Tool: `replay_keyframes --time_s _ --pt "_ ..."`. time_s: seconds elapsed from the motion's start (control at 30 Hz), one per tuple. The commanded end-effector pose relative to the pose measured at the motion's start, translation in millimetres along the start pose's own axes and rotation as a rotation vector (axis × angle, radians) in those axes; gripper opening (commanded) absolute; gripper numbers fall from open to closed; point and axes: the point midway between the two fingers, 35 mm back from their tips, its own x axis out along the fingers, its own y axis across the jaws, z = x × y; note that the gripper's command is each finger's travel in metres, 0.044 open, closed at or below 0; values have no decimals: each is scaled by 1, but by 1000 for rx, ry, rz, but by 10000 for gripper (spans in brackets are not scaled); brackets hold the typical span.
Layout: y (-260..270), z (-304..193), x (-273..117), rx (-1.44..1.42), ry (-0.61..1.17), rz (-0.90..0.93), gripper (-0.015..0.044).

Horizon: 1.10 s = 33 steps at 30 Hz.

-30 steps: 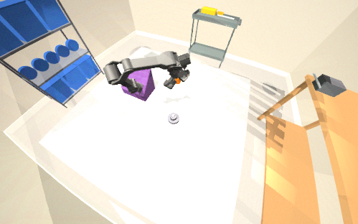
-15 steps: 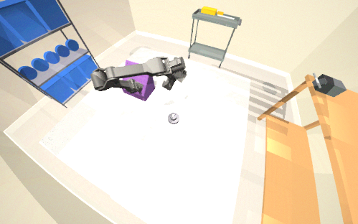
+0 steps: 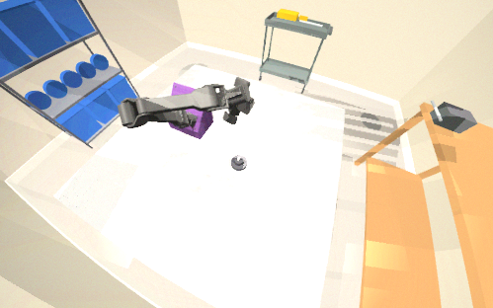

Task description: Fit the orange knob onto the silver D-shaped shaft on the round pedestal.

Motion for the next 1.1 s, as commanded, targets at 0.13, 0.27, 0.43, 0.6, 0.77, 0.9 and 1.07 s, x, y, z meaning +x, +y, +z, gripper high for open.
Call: replay_keyframes --time_s 0.13,0.27,0.43,0.6,0.77,0.9,1.07 --pt "-1 0 -1 -4 0 88 0" --pt "-3 0 0 1 0 75 0" --pt "-3 0 0 1 0 75 0" --pt "-3 0 0 1 0 75 0" --pt "-3 0 0 1 0 75 0" --pt "-3 0 0 1 0 75 0" --pt "-3 0 0 1 0 75 0"
